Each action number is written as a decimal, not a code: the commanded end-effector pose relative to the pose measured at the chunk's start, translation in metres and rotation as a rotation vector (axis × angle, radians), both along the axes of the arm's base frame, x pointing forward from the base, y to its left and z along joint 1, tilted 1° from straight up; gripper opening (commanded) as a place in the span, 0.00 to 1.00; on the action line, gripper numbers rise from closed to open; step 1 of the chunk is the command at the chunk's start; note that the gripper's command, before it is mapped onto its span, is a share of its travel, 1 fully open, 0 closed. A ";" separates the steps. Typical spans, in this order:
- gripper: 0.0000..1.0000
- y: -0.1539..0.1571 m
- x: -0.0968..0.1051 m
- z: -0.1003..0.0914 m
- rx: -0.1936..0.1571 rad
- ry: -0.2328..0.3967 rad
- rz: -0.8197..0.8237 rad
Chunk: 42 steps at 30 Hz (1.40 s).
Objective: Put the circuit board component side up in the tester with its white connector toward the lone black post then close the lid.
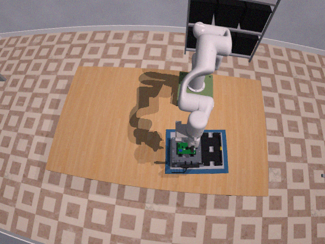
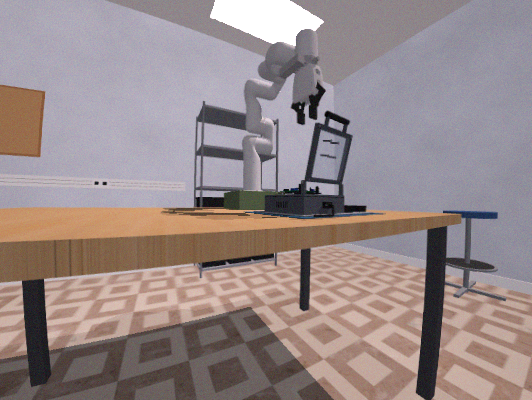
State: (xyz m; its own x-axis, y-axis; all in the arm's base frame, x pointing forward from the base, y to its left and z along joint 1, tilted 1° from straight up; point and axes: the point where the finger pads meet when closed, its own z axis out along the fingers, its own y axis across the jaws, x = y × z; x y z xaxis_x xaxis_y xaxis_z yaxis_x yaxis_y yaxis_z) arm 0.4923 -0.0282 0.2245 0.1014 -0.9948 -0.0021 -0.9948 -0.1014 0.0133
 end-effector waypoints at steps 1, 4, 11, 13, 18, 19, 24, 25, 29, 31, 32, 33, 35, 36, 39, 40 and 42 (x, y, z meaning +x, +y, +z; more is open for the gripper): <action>0.52 0.002 0.025 0.002 0.000 -0.002 0.000; 0.52 0.004 0.044 0.001 0.000 -0.002 0.000; 0.52 0.007 0.073 0.001 0.000 -0.002 0.000; 0.52 0.008 0.083 0.001 0.000 -0.002 0.000; 0.52 0.010 0.102 0.001 0.000 -0.002 0.000; 0.52 0.011 0.105 0.001 0.000 -0.002 0.000; 0.52 0.011 0.111 0.001 0.000 -0.002 0.000; 0.52 0.011 0.113 0.001 0.000 -0.002 0.000; 0.52 0.012 0.115 0.001 0.000 -0.002 0.000; 0.52 0.012 0.116 0.001 0.000 -0.002 0.000; 0.52 0.012 0.116 0.001 0.000 -0.002 0.000; 0.52 0.012 0.116 0.001 0.000 -0.002 0.000; 0.52 0.012 0.116 0.001 0.000 -0.002 0.000; 0.52 0.012 0.116 0.001 0.000 -0.002 0.000; 0.52 0.012 0.116 0.000 0.000 -0.002 0.000; 0.52 0.012 0.116 0.000 0.000 -0.002 0.000; 0.52 0.012 0.116 0.000 0.000 -0.002 0.000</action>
